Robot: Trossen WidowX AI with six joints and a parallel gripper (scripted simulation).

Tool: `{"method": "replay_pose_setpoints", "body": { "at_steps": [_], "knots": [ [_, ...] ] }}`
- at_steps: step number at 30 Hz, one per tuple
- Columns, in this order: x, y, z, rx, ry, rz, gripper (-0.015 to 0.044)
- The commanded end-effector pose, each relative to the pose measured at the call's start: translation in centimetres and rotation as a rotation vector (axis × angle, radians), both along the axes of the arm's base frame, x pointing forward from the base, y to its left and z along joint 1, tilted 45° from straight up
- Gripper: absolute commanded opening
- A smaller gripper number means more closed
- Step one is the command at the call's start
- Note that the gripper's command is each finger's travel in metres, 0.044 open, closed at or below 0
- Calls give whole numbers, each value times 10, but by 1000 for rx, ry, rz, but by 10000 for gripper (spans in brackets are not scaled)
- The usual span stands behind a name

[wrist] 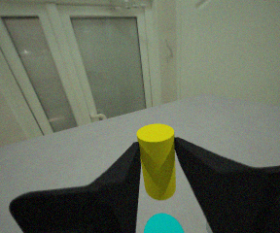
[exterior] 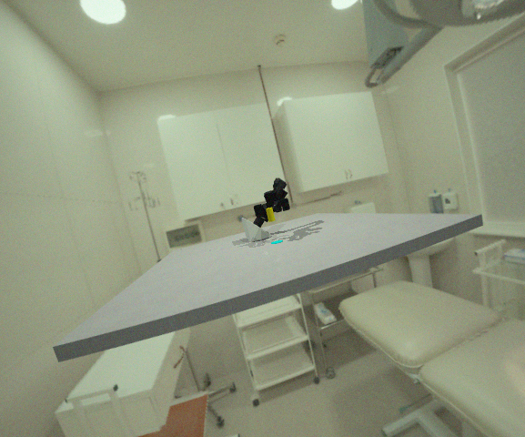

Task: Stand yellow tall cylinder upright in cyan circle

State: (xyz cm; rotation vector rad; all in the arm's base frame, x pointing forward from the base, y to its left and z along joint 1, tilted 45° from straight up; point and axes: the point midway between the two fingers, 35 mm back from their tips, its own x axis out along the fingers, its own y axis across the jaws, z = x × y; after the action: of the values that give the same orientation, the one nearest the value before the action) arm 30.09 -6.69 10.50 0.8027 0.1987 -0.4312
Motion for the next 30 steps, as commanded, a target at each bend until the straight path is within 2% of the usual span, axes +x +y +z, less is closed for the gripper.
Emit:
{"method": "replay_pose_setpoints", "body": {
  "at_steps": [1, 30],
  "knots": [
    [0, -1, 1, 1, -5, -8, 105],
    [10, 39, -41, 8, 1, -8, 105]
  ]
}}
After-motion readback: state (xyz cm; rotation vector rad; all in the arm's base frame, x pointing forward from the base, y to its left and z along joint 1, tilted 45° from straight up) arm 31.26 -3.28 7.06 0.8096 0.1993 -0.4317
